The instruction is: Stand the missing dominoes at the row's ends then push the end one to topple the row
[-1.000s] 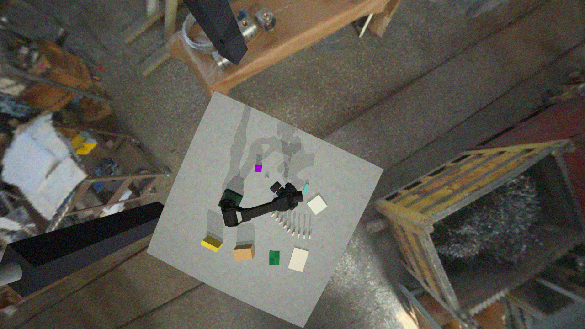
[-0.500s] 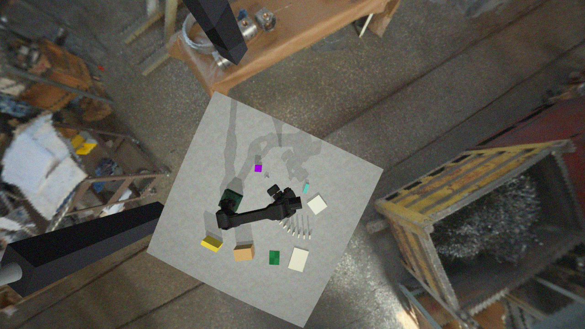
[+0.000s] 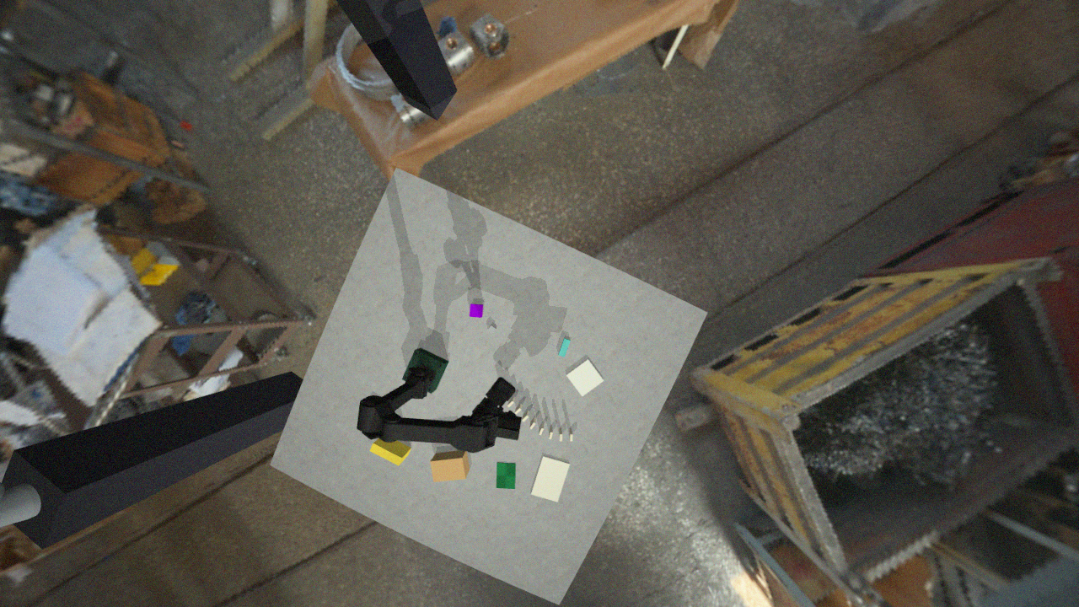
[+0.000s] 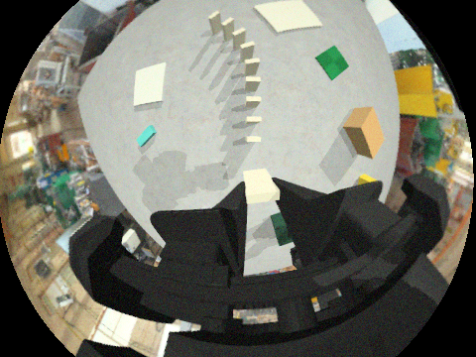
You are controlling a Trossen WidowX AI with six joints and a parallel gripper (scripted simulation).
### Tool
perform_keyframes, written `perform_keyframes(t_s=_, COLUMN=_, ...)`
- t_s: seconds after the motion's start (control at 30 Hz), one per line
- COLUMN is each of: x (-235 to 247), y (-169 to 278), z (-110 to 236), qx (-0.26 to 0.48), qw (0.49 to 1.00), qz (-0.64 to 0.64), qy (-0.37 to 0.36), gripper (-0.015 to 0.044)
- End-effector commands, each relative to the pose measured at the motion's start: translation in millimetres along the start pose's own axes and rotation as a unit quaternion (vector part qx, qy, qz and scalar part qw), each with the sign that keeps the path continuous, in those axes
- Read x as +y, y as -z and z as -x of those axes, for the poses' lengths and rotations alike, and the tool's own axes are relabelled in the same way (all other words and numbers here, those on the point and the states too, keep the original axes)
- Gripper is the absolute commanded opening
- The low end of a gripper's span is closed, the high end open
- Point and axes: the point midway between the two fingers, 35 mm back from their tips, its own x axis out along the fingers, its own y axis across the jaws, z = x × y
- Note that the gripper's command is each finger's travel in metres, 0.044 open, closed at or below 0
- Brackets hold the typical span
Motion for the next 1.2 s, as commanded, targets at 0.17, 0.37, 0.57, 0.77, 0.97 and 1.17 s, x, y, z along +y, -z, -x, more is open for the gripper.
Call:
perform_keyframes(t_s=0.17, x=-9.2, y=4.4, z=-6.7, qx=0.002, qw=0.998, qz=-0.061, qy=-0.001, gripper=0.0107)
perform_keyframes(t_s=0.37, x=-6.5, y=-0.4, z=-35.7, qx=0.002, qw=0.998, qz=-0.061, qy=-0.001, gripper=0.0107)
perform_keyframes(t_s=0.57, x=-5.4, y=-2.2, z=-65.5, qx=0.002, qw=0.998, qz=-0.061, qy=-0.001, gripper=0.0107)
perform_keyframes(t_s=0.77, x=-6.0, y=-0.9, z=-94.6, qx=0.002, qw=0.998, qz=-0.062, qy=-0.001, gripper=0.0107)
perform_keyframes(t_s=0.97, x=-8.2, y=3.4, z=-122.7, qx=0.002, qw=0.998, qz=-0.062, qy=-0.001, gripper=0.0107)
perform_keyframes(t_s=1.17, x=-9.6, y=6.0, z=-133.9, qx=0.002, qw=0.998, qz=-0.062, qy=0.000, gripper=0.0107)
